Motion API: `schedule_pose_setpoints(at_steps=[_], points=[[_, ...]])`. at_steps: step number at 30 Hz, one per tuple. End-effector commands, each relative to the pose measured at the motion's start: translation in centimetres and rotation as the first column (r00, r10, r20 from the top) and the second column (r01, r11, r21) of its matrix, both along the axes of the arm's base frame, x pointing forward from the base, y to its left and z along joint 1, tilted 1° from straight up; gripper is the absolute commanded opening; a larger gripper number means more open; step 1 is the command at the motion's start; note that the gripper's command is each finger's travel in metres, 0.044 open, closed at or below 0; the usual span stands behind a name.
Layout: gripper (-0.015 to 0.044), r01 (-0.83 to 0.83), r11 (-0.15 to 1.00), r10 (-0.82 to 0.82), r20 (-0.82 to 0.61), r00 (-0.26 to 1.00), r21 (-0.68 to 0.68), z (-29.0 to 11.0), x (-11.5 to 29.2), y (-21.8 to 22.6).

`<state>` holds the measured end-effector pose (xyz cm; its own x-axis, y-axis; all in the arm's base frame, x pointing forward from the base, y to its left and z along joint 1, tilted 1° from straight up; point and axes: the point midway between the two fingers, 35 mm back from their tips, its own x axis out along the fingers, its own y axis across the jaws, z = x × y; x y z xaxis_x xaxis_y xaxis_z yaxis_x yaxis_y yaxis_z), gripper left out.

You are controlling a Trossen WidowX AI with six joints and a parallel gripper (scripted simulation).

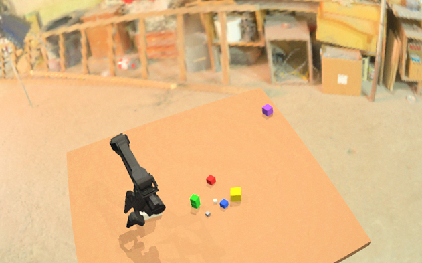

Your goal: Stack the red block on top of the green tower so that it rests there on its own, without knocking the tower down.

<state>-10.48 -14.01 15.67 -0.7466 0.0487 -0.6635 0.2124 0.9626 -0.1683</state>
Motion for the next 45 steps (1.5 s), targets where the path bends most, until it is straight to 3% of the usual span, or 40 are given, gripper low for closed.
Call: schedule_pose_setpoints(at_steps=[1, 13, 24, 35, 45], points=[[0.0440, -0.051, 0.998, 0.054, 0.060, 0.997, -0.045, -0.5, 2.3, -2.0], [0.0440, -0.197, 0.970, 0.225, 0.225, 0.948, -0.143, -1.6, 10.6, -6.1], [0.0440, -0.315, 0.930, 0.364, 0.371, 0.854, -0.187, -2.5, 19.6, -6.7], [0.0440, -0.413, 0.889, 0.451, 0.515, 0.728, -0.195, -3.4, 29.2, -4.0], [0.0440, -0.495, 0.853, 0.475, 0.638, 0.607, -0.165, -4.4, 37.3, 1.9]])
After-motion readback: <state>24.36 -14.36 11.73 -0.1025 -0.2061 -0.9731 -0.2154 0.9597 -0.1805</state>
